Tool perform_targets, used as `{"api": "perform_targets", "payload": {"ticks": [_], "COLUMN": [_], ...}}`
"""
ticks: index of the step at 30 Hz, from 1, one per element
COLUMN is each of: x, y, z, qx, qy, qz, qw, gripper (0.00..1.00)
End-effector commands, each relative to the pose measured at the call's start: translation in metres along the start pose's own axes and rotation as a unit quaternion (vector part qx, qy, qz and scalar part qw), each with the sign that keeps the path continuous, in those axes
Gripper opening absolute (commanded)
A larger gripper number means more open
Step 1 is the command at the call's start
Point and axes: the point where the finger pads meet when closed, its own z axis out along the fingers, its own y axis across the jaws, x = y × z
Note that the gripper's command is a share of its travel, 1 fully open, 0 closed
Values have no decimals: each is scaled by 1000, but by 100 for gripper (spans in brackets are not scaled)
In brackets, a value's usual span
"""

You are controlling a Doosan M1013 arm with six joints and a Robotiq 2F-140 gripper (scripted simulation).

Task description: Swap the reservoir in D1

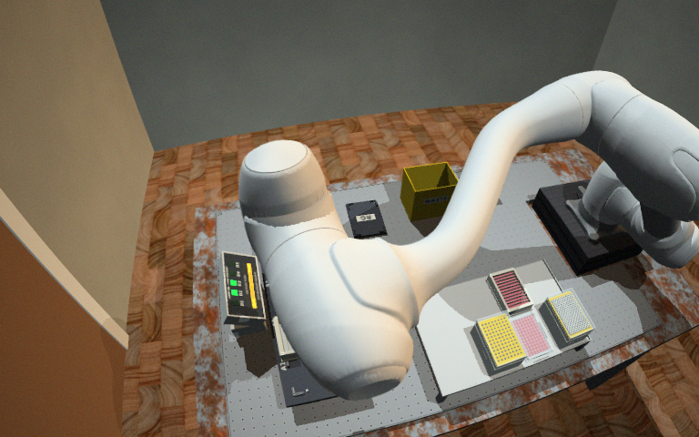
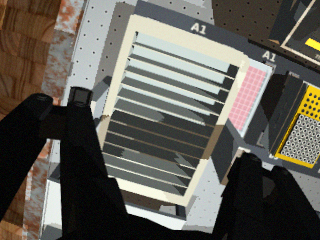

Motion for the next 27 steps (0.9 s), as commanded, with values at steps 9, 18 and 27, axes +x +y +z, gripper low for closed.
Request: {"api": "perform_targets", "payload": {"ticks": [9,18,27], "x": [-19,-35,-56], "y": [-1,-1,-2], "z": [0,0,0], "qx": [0,0,0], "qy": [0,0,0], "qz": [0,0,0], "qw": [1000,1000,1000], "gripper": [0,0,0]}}
